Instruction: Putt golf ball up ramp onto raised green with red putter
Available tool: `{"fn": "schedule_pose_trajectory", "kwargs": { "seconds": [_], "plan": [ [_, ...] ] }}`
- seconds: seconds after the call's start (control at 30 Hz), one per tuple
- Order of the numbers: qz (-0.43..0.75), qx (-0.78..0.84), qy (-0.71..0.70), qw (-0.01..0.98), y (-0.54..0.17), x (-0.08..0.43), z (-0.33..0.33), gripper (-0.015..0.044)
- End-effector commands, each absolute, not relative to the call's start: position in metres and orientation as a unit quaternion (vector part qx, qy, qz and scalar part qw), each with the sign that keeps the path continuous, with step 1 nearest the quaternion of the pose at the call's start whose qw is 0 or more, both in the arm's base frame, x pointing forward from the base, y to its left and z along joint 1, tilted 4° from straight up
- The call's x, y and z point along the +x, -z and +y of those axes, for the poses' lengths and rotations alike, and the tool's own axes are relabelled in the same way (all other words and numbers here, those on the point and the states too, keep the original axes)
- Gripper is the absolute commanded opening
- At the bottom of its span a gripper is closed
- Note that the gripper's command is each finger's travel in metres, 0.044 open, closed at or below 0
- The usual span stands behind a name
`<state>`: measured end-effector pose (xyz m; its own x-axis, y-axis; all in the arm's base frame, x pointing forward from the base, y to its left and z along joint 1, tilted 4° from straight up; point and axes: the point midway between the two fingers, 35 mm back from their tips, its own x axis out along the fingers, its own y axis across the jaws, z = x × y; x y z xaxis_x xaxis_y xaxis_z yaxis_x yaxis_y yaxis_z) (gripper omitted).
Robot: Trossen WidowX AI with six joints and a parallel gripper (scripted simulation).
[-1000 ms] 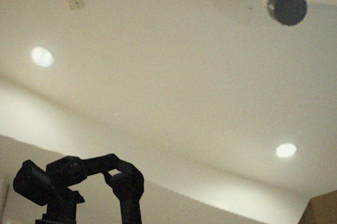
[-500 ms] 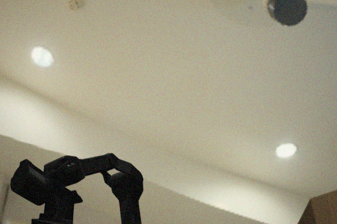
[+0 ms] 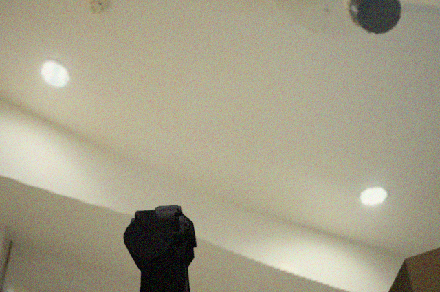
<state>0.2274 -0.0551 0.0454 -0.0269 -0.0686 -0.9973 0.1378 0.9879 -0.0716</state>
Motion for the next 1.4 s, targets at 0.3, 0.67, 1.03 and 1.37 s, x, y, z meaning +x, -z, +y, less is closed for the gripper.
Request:
{"fn": "schedule_pose_trajectory", "kwargs": {
  "seconds": [0.3, 0.67, 1.03, 1.37],
  "plan": [
    [0.71, 0.028, 0.077, 0.7, -0.093, 0.229, -0.047, 0.0],
    [0.713, 0.026, 0.076, 0.697, -0.098, 0.228, -0.047, 0.0],
    [0.713, 0.026, 0.076, 0.697, -0.098, 0.228, -0.047, 0.0],
    [0.713, 0.026, 0.076, 0.697, -0.098, 0.228, -0.047, 0.0]
  ]
}}
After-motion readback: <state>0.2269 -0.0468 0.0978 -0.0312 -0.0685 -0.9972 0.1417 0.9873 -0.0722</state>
